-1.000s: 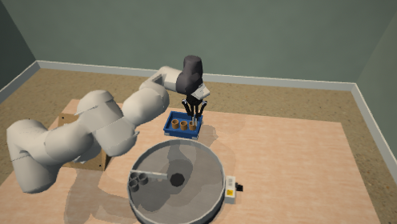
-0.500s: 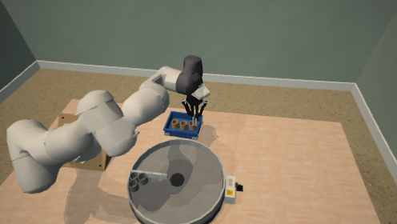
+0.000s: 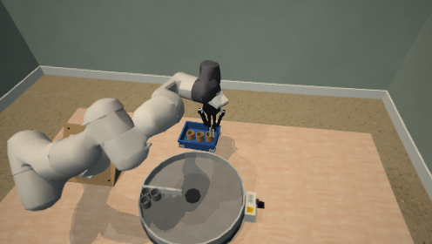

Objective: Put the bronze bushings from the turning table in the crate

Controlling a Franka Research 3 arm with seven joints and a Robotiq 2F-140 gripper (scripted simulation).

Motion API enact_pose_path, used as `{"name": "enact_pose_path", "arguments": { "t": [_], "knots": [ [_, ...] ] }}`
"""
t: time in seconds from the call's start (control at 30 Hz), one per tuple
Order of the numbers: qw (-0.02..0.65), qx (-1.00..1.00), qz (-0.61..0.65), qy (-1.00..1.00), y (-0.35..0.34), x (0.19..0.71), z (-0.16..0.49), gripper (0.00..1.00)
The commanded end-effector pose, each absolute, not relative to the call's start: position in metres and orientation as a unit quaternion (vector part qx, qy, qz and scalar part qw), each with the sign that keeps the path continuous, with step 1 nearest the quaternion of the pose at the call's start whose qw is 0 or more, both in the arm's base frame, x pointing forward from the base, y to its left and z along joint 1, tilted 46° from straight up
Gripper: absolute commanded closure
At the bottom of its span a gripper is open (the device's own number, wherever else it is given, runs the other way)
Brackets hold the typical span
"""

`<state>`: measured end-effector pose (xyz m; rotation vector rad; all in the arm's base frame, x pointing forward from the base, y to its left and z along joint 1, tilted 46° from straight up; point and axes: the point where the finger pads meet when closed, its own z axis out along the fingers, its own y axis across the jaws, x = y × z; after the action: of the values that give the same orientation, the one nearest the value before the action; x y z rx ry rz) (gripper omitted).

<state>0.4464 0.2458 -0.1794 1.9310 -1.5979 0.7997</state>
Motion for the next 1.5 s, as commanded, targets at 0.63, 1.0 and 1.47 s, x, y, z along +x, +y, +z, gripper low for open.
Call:
{"name": "enact_pose_path", "arguments": {
  "t": [0.63,1.0,1.47],
  "knots": [
    [0.25,0.71,0.295,-0.588,0.243,0.4474,-0.1831,1.0],
    [0.25,0.71,0.295,-0.588,0.2414,0.4474,-0.1847,1.0],
    [0.25,0.71,0.295,-0.588,0.2414,0.4474,-0.1847,1.0]
  ]
}}
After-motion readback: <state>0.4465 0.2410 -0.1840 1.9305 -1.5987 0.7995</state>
